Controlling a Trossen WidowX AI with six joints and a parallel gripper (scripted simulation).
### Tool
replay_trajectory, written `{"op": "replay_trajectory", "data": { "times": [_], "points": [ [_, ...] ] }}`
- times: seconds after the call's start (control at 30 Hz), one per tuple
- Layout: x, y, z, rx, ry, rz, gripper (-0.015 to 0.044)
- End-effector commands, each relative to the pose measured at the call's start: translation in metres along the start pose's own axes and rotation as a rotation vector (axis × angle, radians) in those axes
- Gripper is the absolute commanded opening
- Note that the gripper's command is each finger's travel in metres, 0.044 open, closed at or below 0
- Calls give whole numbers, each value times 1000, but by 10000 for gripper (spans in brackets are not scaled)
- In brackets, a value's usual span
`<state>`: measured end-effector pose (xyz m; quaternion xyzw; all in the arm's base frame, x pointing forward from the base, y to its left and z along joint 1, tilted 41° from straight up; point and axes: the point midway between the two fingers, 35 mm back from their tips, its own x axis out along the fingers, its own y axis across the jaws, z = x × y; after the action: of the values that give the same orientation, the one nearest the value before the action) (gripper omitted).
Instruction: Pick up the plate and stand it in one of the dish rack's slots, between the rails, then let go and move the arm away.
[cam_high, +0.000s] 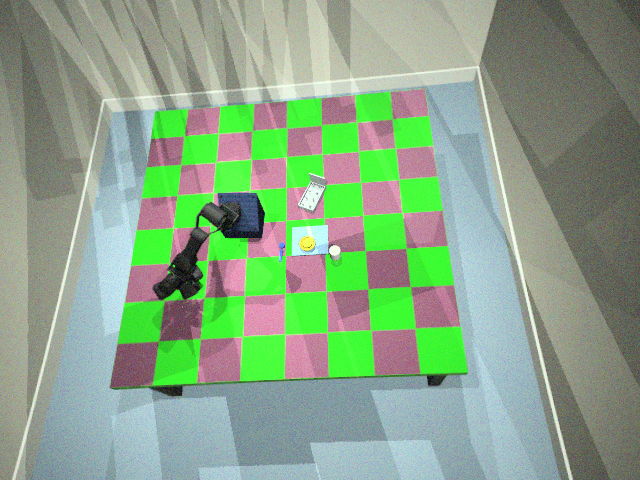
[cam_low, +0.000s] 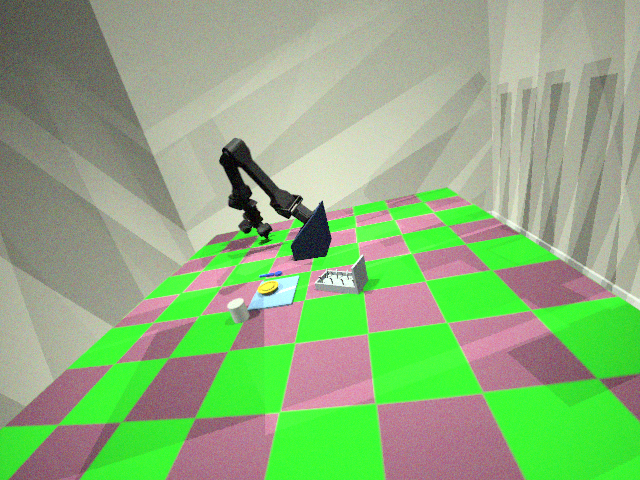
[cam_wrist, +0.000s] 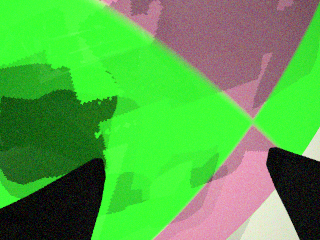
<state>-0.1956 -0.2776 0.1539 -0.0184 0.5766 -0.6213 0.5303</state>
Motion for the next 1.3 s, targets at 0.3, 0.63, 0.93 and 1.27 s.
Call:
{"op": "replay_trajectory", "data": {
  "times": [0.3,0.63,0.93,1.27],
  "points": [
    [-21,-1,97,107,-261,8,400],
    [-54,25,189,47,-494,75,400],
    [-87,77,245,23,-619,223,400],
    [-128,165,281,-49,-610,436,400]
  ]
}}
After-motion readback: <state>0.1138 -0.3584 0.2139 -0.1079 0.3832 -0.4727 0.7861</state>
